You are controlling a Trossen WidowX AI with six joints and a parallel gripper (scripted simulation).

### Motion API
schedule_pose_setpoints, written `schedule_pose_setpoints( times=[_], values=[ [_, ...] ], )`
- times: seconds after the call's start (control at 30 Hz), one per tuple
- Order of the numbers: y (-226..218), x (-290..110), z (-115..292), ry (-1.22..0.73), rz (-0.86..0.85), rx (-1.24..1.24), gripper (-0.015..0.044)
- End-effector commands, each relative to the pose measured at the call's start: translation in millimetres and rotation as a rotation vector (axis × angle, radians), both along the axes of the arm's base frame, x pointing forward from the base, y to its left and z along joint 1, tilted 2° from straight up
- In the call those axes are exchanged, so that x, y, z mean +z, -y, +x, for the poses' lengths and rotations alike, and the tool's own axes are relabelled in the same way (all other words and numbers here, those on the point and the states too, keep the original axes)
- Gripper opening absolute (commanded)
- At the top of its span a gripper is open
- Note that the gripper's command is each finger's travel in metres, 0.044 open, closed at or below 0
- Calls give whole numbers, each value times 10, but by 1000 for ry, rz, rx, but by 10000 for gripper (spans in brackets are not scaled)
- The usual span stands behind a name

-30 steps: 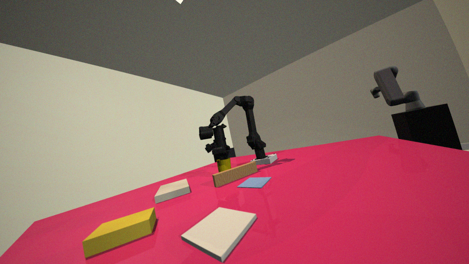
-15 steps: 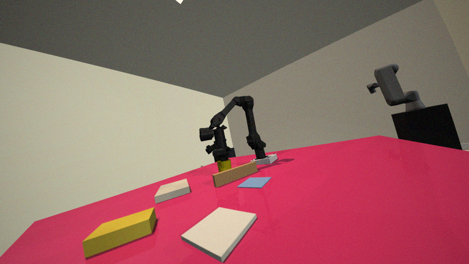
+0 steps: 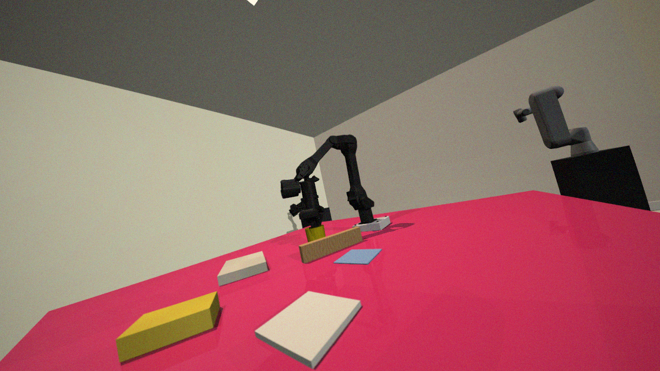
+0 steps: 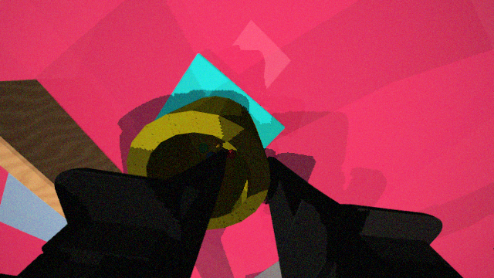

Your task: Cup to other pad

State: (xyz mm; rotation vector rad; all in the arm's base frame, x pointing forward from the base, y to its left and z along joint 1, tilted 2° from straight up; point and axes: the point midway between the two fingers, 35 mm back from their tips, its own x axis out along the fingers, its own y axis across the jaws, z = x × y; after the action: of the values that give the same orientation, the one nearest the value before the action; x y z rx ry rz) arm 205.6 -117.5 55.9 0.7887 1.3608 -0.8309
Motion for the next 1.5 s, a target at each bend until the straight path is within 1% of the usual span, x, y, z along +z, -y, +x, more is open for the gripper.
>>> schedule_pose_setpoints(
  times=[0.0,1.37,1.47],
  values=[
    [0,15,0,0,0,0,147],
    [-13,525,-30,1,4,6,147],
    [-11,478,-30,-5,3,0,225]
  ],
)
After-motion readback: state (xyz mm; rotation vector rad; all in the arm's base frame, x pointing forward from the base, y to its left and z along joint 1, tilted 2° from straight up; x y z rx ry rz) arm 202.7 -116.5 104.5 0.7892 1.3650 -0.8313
